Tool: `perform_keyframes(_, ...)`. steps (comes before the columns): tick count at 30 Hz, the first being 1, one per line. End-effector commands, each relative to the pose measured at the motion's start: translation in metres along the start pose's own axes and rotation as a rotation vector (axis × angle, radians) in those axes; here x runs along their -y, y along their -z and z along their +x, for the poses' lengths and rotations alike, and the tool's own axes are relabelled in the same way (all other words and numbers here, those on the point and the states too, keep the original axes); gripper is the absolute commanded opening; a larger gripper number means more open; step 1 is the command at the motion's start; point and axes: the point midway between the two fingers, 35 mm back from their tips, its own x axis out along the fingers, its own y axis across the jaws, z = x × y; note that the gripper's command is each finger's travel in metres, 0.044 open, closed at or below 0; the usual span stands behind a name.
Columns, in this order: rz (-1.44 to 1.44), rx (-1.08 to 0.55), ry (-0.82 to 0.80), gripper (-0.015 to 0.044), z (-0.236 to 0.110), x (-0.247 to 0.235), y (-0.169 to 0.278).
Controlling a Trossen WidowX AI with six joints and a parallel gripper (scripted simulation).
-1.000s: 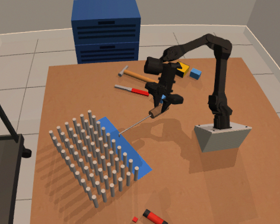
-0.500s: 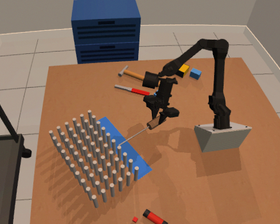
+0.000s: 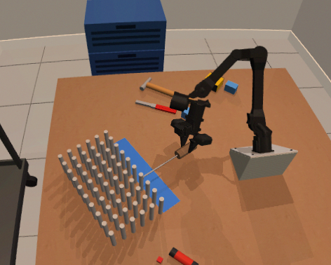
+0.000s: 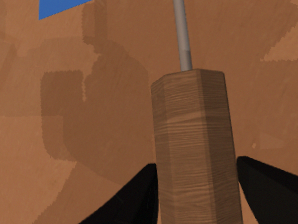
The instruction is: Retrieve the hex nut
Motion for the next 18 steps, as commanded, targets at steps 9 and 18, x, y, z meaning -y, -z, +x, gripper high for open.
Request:
perform_keyframes(9, -0.005, 0.009, -0.003, 0.0, 0.0036, -0.0003, -0.0077)
perform_keyframes(18, -0.004, 0.009, -0.003, 0.0, 0.0059, 0.0, -0.0129)
